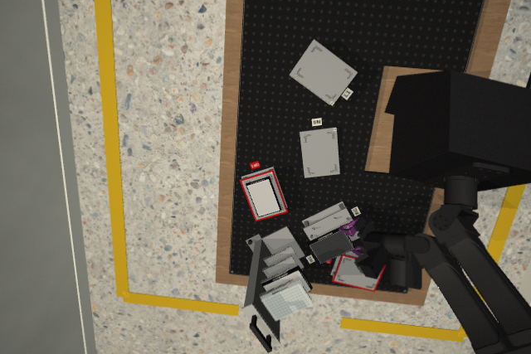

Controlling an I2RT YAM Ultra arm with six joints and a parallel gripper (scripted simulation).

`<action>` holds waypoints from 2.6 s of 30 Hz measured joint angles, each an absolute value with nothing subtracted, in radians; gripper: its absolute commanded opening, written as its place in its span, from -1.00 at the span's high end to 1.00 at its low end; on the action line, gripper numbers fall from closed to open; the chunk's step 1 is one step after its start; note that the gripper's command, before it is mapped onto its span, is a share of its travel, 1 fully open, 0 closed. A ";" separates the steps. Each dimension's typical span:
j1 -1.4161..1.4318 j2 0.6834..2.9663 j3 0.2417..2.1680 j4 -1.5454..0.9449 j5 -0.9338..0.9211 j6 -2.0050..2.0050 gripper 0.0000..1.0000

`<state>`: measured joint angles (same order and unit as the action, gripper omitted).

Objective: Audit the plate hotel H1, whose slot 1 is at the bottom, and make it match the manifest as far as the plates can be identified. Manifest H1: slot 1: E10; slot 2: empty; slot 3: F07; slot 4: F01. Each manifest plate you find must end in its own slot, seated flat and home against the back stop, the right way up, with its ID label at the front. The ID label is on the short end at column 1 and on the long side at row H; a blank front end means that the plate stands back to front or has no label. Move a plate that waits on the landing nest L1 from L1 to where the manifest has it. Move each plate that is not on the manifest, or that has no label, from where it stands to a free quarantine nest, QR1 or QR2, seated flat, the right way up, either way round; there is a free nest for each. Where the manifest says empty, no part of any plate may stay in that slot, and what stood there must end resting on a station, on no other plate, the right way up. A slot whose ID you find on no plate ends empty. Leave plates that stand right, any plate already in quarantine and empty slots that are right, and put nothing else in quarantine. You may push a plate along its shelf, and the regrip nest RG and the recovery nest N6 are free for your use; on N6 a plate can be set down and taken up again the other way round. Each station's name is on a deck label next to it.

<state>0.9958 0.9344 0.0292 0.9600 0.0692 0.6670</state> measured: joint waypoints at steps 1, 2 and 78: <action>0.994 0.936 0.031 0.958 0.066 0.667 -0.72; 0.991 0.938 0.033 0.957 0.063 0.667 -0.72; 0.802 1.069 0.273 0.844 -0.128 0.678 -0.72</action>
<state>0.8024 1.0691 0.2729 0.8440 -0.1284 0.6777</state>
